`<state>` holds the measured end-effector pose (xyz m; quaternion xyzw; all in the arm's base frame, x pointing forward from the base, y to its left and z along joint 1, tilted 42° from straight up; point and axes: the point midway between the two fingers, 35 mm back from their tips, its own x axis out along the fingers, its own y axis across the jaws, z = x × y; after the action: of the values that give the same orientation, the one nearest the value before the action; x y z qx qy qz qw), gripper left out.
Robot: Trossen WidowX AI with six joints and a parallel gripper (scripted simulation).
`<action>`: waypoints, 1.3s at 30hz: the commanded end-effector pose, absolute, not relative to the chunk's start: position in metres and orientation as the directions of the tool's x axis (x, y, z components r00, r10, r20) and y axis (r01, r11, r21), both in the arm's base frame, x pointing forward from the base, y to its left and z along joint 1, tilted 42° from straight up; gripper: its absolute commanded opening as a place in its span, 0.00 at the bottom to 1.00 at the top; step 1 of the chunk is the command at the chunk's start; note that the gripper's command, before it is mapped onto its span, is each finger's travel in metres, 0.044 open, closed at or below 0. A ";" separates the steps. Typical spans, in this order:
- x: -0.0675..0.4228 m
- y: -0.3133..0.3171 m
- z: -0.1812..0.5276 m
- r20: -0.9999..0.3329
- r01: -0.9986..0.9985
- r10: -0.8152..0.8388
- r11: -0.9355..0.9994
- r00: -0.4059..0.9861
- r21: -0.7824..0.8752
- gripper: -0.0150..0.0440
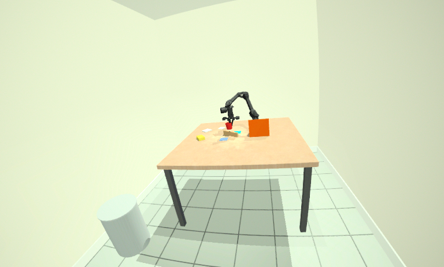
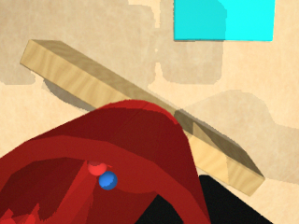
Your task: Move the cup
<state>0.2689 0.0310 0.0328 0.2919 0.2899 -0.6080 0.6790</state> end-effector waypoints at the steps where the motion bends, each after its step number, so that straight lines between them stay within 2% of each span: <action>1: 0.264 0.025 0.037 -0.744 0.995 -0.662 0.094 0.089 0.036 0.25; 39: 0.231 -0.021 0.075 -0.743 0.995 -0.664 0.094 0.088 0.034 0.25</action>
<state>0.2360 -0.0163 0.0730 0.2903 0.2895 -0.6085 0.6795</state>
